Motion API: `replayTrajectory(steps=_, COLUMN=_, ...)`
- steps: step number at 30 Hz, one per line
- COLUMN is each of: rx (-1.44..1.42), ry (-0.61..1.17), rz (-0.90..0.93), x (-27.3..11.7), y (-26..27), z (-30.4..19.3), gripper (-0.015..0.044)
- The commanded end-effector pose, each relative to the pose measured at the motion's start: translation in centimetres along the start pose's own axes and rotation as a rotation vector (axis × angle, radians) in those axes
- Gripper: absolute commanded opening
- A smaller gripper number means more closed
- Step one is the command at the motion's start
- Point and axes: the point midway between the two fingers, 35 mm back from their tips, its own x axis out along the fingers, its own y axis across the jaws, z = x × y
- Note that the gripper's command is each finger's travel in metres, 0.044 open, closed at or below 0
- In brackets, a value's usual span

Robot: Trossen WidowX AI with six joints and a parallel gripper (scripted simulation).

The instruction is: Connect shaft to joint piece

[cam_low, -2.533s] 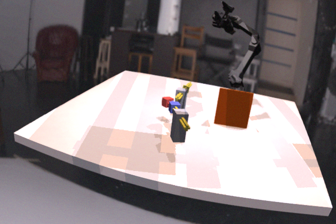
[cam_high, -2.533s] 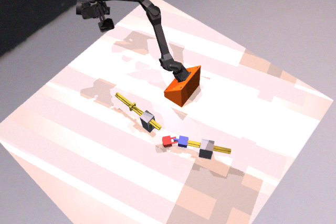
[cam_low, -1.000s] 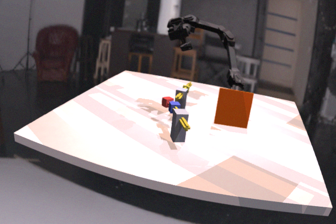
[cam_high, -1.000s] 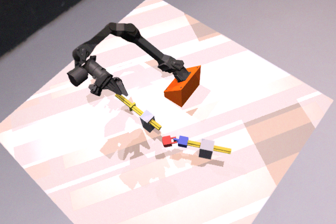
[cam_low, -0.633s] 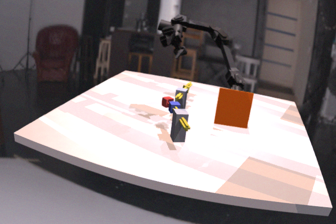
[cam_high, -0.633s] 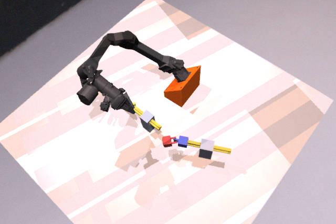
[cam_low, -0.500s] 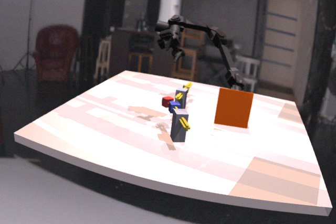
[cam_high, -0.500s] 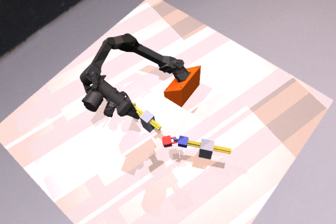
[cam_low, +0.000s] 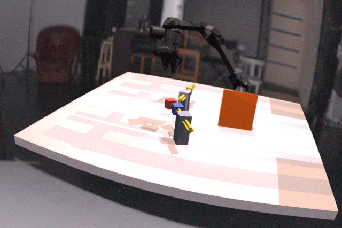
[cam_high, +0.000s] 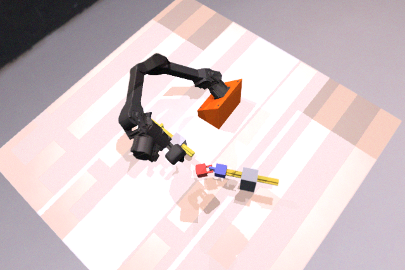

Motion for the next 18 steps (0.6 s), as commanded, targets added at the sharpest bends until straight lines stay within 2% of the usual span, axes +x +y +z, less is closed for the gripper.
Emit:
replayTrajectory(steps=1, rx=-0.028, ry=-0.045, rz=-0.099, x=1.3, y=0.7, z=0.2, gripper=0.0440)
replayTrajectory(steps=10, rx=-0.124, ry=-0.185, rz=-0.344, x=4.3, y=2.7, z=0.6, gripper=0.0440)
replayTrajectory(steps=18, rx=-0.054, ry=-0.206, rz=-0.350, x=4.6, y=2.8, z=0.7, gripper=0.0440)
